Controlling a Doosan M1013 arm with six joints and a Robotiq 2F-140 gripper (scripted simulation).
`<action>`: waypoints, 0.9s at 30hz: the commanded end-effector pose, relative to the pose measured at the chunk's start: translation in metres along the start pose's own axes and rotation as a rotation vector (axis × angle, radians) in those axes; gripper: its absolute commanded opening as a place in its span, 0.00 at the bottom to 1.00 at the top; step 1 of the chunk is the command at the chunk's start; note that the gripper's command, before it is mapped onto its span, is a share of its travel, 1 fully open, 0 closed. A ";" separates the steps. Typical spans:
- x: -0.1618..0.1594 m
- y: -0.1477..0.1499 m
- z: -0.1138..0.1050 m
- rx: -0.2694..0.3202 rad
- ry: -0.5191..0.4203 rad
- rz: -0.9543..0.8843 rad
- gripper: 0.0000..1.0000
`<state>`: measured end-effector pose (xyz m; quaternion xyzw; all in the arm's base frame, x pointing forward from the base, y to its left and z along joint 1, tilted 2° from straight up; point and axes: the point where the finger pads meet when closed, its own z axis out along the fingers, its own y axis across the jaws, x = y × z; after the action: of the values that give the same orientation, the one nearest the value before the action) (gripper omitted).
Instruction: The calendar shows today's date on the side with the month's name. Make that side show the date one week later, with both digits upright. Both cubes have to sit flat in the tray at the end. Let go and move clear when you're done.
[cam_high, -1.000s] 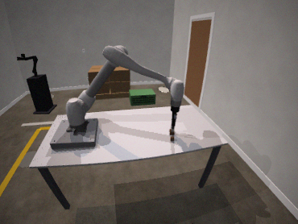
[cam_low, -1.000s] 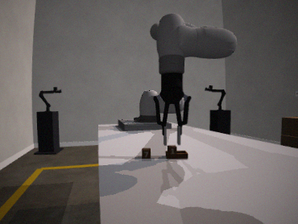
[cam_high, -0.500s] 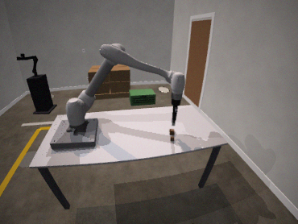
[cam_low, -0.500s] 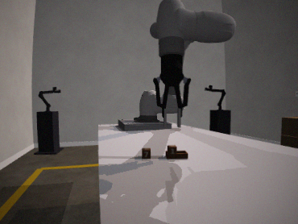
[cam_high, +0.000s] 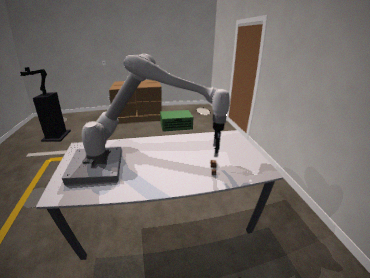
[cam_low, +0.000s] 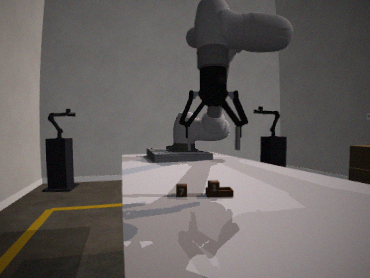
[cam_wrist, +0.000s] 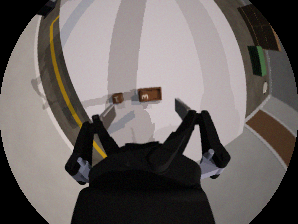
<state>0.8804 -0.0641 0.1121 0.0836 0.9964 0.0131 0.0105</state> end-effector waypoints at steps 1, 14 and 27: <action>0.000 0.000 0.000 0.000 0.000 0.000 1.00; 0.000 -0.003 0.000 0.000 0.000 -0.056 1.00; -0.001 -0.031 0.007 0.000 0.000 -0.549 1.00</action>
<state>0.8773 -0.0881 0.1060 -0.1232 0.9923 0.0065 0.0118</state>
